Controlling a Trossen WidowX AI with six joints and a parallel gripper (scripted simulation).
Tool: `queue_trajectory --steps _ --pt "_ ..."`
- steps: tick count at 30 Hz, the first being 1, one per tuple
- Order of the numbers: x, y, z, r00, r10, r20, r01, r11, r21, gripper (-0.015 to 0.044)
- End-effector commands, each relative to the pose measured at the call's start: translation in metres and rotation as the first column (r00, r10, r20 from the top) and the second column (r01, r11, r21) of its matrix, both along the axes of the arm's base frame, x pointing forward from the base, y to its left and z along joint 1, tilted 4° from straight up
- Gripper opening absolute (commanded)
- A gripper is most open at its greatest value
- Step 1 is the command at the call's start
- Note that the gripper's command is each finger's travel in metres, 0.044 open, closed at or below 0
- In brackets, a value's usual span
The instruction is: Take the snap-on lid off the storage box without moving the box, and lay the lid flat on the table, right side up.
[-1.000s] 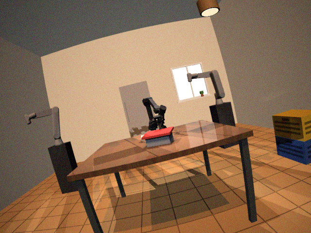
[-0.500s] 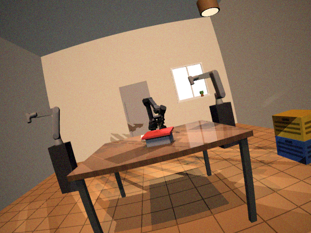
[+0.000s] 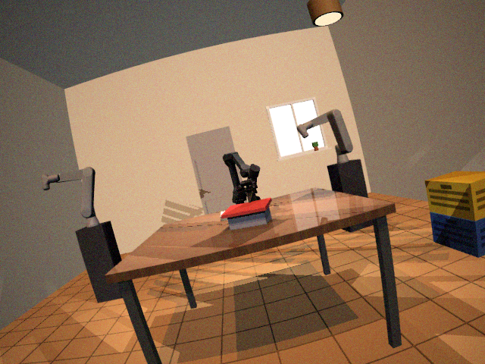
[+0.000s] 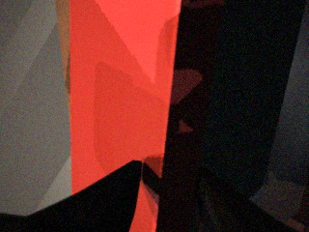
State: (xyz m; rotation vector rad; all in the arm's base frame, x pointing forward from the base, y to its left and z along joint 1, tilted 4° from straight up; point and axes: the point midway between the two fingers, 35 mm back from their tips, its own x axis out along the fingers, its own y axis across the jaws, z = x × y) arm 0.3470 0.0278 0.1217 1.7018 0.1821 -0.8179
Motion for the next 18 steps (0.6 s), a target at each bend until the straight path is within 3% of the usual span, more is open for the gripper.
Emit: queue_trajectory --steps 1,18 --pt "0.000 0.000 0.001 1.000 0.004 -0.002 -0.004 1.000 0.000 0.0000" --pt "0.001 -0.002 0.023 1.000 0.007 -0.004 -0.007 1.000 -0.001 0.0000"
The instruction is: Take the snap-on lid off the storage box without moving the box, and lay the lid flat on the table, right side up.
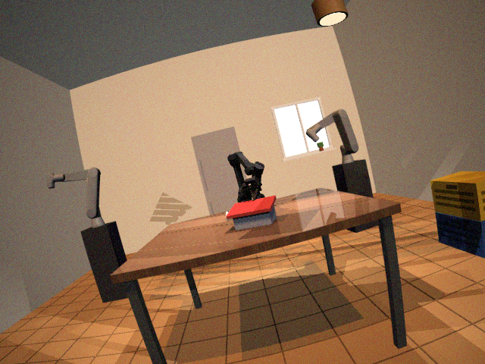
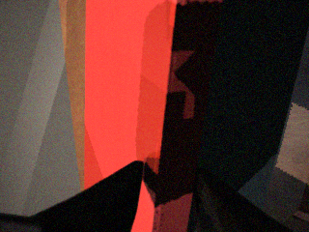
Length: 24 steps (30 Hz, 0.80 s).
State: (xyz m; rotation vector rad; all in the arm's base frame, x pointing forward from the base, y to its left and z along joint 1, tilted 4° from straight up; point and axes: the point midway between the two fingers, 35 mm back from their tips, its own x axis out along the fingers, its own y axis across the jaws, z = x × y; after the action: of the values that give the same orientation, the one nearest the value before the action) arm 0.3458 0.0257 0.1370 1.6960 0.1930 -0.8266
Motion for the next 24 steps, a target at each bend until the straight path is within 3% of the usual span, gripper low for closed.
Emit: queue_trajectory --steps 1,24 --pt "0.002 0.000 0.009 1.000 0.005 0.008 -0.005 1.000 -0.001 0.0000" --pt "0.006 -0.004 0.039 1.000 0.005 0.009 -0.005 1.000 -0.001 0.0000"
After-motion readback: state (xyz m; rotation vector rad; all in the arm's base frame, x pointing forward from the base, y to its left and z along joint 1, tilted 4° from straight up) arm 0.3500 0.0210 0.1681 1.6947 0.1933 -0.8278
